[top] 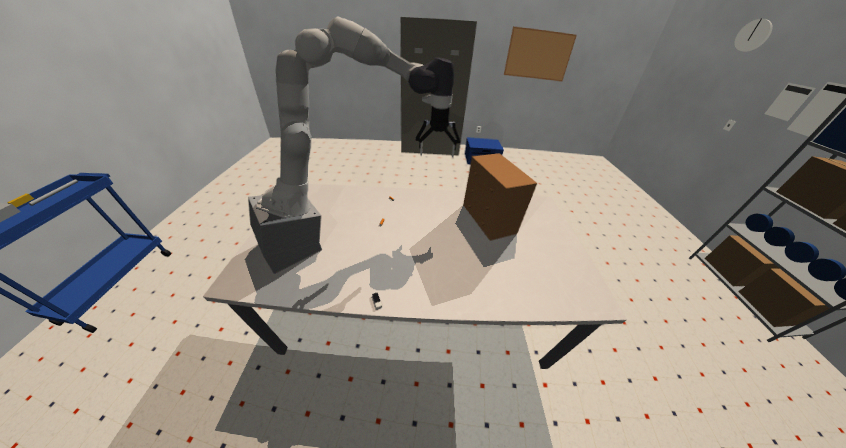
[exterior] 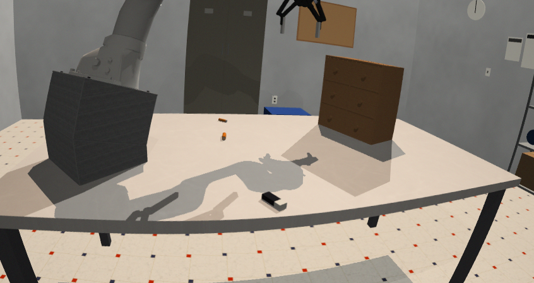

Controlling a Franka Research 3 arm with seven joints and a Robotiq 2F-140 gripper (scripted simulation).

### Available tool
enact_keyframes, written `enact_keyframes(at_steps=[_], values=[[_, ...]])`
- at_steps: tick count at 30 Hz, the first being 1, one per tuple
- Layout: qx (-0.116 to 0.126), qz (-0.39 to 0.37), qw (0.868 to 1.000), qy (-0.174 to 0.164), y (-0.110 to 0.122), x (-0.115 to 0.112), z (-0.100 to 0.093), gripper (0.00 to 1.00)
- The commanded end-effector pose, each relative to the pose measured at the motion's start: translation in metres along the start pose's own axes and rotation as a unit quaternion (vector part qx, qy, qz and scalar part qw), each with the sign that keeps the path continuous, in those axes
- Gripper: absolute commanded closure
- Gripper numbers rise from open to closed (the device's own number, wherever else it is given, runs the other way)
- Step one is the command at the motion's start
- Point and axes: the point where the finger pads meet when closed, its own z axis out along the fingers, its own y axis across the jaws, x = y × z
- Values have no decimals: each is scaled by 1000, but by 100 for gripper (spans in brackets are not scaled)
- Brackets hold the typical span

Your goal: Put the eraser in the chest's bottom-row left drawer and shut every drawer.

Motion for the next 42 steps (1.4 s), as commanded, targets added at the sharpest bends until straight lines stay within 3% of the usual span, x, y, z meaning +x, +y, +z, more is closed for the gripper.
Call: enact_keyframes(at_steps=[1, 27, 32, 37, 42], values=[[-1, -7, 1000, 2, 1, 2, 0, 0], [0, -1, 1000, 0, 0, 0, 0, 0], [0, 18, 1000, 0, 0, 0, 1, 0], [0, 111, 994, 1, 0, 1, 8, 0], [0, 140, 990, 1, -1, 1, 11, 0]])
